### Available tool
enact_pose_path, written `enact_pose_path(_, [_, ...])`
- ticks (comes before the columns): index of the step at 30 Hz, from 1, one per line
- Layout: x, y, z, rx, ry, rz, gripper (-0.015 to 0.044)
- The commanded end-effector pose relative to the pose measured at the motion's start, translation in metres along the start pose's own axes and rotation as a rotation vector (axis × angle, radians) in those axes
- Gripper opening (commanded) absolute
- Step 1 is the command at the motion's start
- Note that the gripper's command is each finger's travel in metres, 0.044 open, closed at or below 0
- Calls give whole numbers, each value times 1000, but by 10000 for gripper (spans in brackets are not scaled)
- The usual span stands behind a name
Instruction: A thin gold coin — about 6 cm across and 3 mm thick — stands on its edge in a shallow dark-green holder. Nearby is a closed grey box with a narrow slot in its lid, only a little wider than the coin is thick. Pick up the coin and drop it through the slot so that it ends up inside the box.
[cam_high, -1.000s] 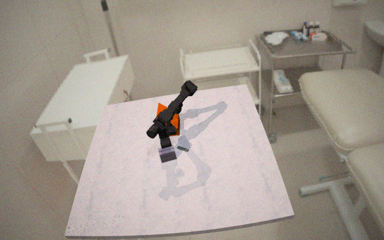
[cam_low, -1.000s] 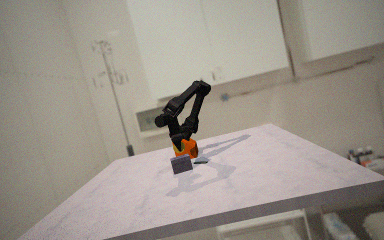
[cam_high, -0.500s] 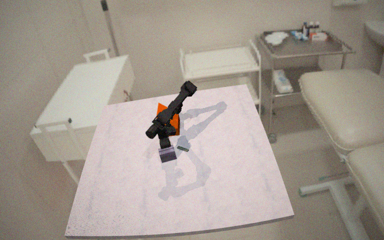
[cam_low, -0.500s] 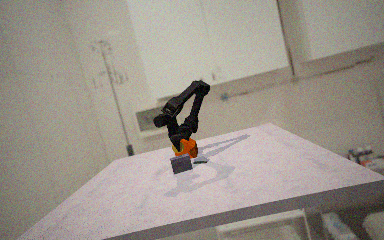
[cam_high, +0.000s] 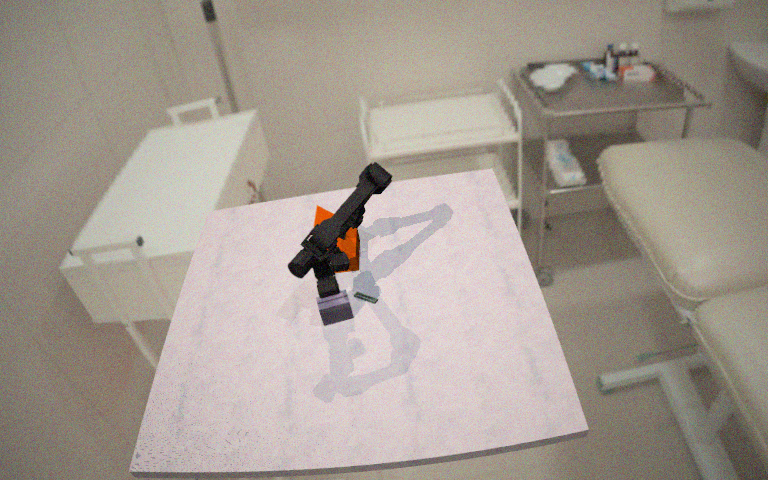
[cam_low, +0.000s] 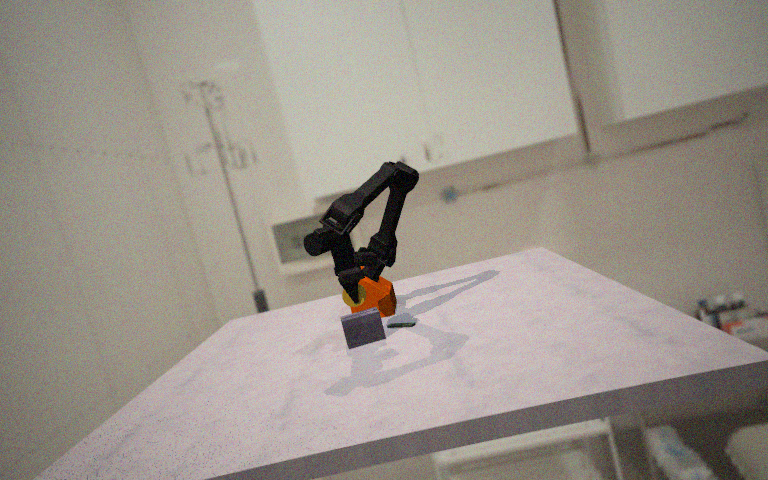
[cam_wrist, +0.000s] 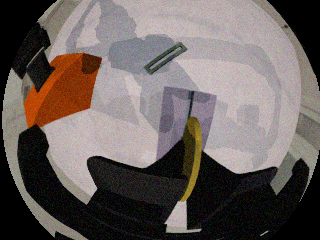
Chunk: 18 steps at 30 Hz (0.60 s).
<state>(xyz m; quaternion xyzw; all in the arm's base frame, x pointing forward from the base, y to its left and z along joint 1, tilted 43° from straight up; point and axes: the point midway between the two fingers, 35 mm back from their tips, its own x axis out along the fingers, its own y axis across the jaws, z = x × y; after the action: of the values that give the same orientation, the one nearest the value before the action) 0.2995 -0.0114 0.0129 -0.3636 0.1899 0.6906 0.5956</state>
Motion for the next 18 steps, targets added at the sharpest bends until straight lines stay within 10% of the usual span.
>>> enact_pose_path(1, [-3,-4,-2,-7,9,-4,0])
enact_pose_path(18, [0,-3,0,-3,2,0,0])
